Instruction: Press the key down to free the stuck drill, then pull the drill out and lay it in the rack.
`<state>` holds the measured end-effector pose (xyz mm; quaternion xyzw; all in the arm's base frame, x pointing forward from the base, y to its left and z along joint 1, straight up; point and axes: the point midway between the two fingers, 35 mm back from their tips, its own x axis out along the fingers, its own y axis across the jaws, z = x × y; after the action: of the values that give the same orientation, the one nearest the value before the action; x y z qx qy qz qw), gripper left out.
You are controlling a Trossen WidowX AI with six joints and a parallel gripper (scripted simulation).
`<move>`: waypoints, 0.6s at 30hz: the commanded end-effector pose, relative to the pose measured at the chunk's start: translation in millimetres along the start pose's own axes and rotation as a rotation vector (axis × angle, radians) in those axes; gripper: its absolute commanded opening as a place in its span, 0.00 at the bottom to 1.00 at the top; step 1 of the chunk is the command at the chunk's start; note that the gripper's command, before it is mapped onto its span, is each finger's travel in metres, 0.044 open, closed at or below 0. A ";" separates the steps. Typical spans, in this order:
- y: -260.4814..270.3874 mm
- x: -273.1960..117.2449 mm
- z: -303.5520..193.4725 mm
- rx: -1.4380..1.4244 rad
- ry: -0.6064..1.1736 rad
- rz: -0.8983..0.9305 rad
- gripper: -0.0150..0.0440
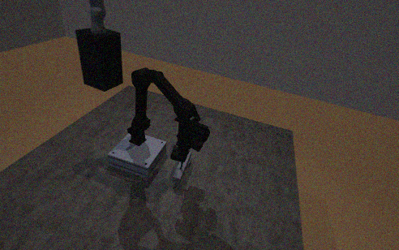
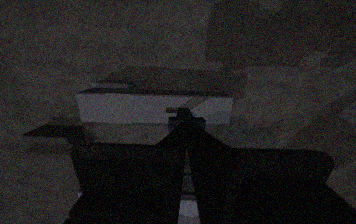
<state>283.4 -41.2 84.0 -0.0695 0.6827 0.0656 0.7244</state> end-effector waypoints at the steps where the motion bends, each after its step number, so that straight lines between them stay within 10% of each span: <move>1: 0.4 14.3 -6.2 0.001 0.034 0.007 0.25; 18: 0.2 20.5 -7.9 0.001 0.034 0.007 0.25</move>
<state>282.2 -41.2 81.7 -0.0686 0.6792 0.0651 0.7279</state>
